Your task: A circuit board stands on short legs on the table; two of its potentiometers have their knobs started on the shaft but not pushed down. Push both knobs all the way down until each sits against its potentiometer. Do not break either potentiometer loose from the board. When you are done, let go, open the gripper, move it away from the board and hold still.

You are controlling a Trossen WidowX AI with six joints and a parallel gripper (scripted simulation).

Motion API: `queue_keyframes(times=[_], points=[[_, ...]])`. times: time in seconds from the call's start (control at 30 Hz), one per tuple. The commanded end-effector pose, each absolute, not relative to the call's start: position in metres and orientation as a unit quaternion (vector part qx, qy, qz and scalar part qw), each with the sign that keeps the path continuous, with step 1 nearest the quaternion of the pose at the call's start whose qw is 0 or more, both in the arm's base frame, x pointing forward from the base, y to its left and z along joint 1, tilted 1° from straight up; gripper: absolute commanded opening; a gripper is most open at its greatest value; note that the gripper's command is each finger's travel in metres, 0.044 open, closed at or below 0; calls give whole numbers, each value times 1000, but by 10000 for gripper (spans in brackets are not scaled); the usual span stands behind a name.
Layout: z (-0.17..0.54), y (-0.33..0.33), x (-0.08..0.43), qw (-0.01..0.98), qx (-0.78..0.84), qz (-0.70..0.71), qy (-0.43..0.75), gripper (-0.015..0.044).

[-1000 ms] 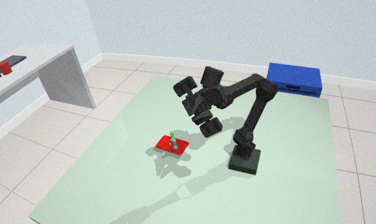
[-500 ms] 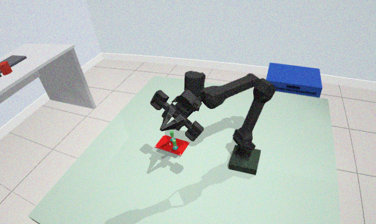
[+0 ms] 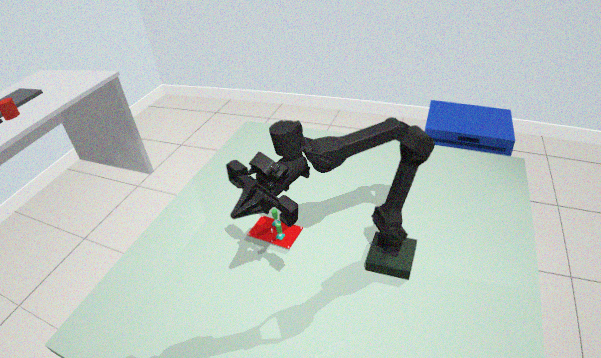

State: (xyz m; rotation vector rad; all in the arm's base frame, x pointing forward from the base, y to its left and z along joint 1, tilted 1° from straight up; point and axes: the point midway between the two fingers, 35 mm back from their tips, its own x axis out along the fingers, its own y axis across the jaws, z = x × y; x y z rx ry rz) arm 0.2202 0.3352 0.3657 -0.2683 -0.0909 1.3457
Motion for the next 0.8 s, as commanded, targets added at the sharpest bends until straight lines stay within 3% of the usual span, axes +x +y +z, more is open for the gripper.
queue_keyframes(times=[0.0, 0.77], points=[[354, 335, 232, 782, -118, 612, -12, 0], [275, 295, 308, 844, 6, 456, 280, 0]])
